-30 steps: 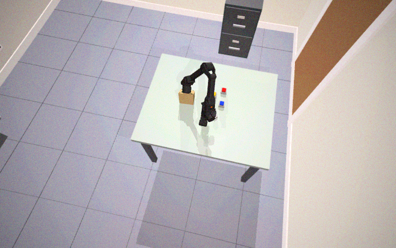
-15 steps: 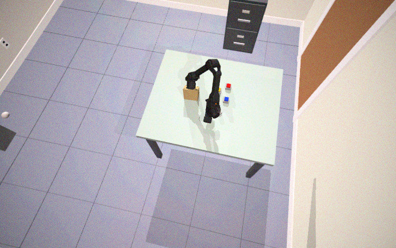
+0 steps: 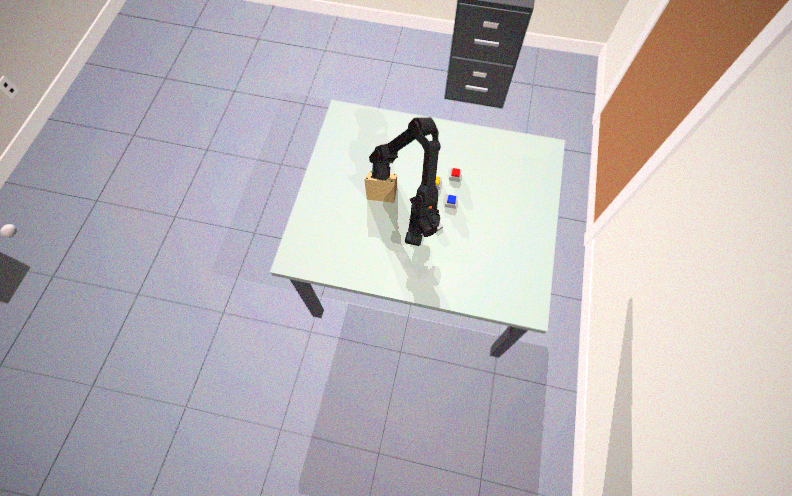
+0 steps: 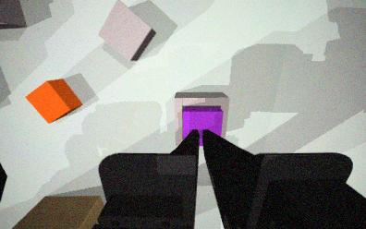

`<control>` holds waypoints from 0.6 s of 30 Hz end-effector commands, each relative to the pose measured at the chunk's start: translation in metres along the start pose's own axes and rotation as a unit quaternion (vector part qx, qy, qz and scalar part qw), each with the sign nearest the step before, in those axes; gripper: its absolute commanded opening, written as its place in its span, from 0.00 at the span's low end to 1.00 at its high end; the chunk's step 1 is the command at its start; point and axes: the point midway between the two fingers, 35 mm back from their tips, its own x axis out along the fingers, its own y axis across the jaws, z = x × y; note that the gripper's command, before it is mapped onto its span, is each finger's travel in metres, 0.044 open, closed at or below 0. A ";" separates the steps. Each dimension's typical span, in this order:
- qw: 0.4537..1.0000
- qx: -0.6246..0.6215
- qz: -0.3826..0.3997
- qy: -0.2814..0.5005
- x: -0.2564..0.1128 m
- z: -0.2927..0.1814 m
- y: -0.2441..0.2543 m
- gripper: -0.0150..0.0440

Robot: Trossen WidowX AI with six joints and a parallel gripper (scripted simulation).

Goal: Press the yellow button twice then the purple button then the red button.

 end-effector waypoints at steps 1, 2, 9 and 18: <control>1.000 -0.003 -0.006 -0.004 -0.020 0.001 -0.002 0.29; 1.000 -0.003 -0.006 -0.004 -0.020 0.001 -0.002 0.29; 1.000 -0.002 -0.007 -0.003 -0.079 0.001 -0.002 0.29; 1.000 0.001 -0.018 -0.003 -0.088 0.021 0.015 0.29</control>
